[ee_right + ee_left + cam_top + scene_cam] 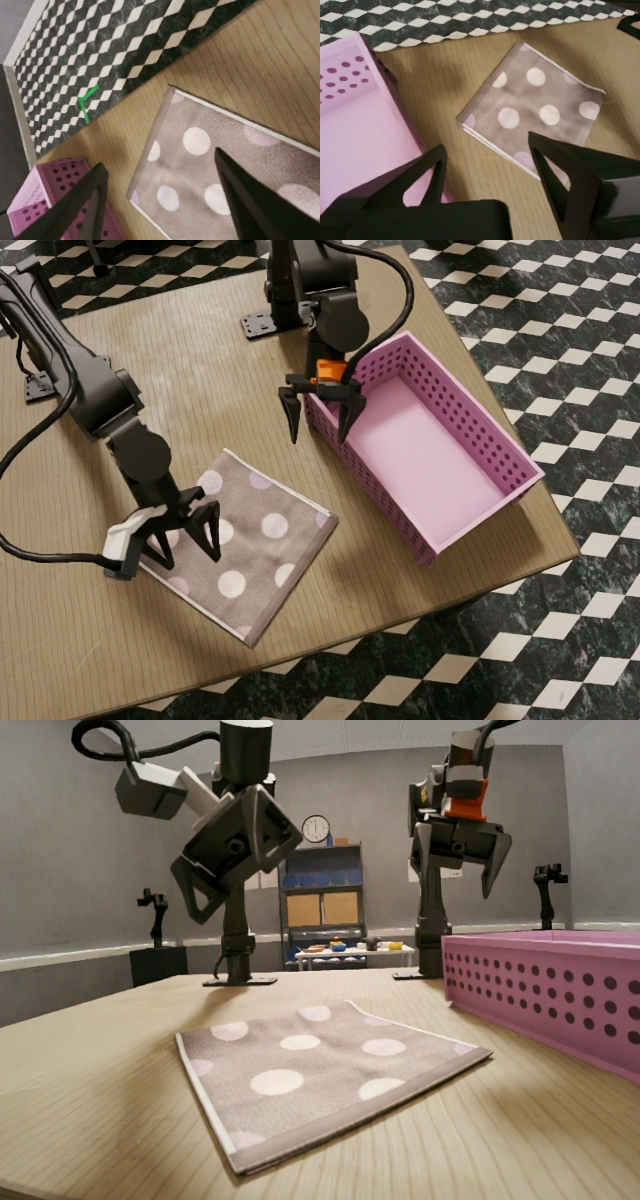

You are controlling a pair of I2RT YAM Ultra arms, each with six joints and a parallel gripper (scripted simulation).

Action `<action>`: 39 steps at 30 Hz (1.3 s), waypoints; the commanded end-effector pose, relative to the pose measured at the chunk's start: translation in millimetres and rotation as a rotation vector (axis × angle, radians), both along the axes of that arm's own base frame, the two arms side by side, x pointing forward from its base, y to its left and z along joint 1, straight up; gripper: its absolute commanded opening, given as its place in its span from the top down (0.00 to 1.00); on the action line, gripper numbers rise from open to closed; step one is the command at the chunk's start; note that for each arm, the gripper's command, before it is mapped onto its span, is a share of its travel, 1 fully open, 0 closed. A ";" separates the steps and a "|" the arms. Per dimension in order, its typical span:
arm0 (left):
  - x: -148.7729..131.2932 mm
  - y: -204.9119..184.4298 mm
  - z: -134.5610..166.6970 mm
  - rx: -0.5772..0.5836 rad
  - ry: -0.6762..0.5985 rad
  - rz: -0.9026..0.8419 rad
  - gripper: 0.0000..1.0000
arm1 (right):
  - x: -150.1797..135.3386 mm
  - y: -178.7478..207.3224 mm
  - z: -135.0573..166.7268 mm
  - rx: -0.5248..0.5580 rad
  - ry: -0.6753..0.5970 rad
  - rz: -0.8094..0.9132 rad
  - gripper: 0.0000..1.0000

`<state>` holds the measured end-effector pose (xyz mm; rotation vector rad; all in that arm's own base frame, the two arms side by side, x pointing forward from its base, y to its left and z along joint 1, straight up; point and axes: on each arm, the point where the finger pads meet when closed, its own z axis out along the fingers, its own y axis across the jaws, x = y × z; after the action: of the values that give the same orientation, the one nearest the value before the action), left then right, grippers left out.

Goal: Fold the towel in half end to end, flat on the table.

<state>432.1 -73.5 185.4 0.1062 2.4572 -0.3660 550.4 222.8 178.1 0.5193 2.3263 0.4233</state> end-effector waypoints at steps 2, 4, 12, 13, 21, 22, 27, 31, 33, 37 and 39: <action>-8.5 5.0 23.6 -0.001 -0.019 -0.005 0.22 | -8.9 1.2 32.8 0.005 -0.041 0.000 0.16; -8.5 5.1 23.6 0.000 -0.019 -0.005 0.22 | -8.1 -0.6 33.0 0.005 -0.041 -0.003 0.16; -8.4 5.2 23.6 0.000 -0.019 -0.005 0.22 | -6.2 -0.9 34.9 0.009 -0.050 -0.005 0.16; -8.4 5.2 23.6 0.000 -0.019 -0.005 0.22 | -6.2 -0.9 34.9 0.009 -0.050 -0.005 0.16; -8.2 4.9 23.7 0.001 -0.021 -0.005 0.22 | -6.2 -0.9 34.9 0.009 -0.050 -0.005 0.16; -8.2 4.9 23.7 0.001 -0.021 -0.005 0.22 | -6.2 -0.9 34.9 0.009 -0.050 -0.005 0.16; -8.2 4.9 23.7 0.001 -0.021 -0.005 0.22 | -6.2 -0.9 34.9 0.009 -0.050 -0.005 0.16; -8.2 4.9 23.7 0.001 -0.021 -0.005 0.22 | -6.2 -0.9 34.9 0.009 -0.050 -0.005 0.16; -8.2 4.9 23.7 0.001 -0.021 -0.005 0.22 | -6.2 -0.9 34.9 0.009 -0.050 -0.005 0.16; -8.2 4.9 23.7 0.001 -0.021 -0.005 0.22 | -6.2 -0.9 34.9 0.009 -0.050 -0.005 0.16; -8.2 4.9 23.7 0.001 -0.021 -0.005 0.22 | -6.2 -0.9 34.9 0.009 -0.050 -0.005 0.16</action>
<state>422.2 -71.9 187.0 0.1047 2.4870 -0.3663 545.0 221.5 187.4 0.5176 2.3254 0.4242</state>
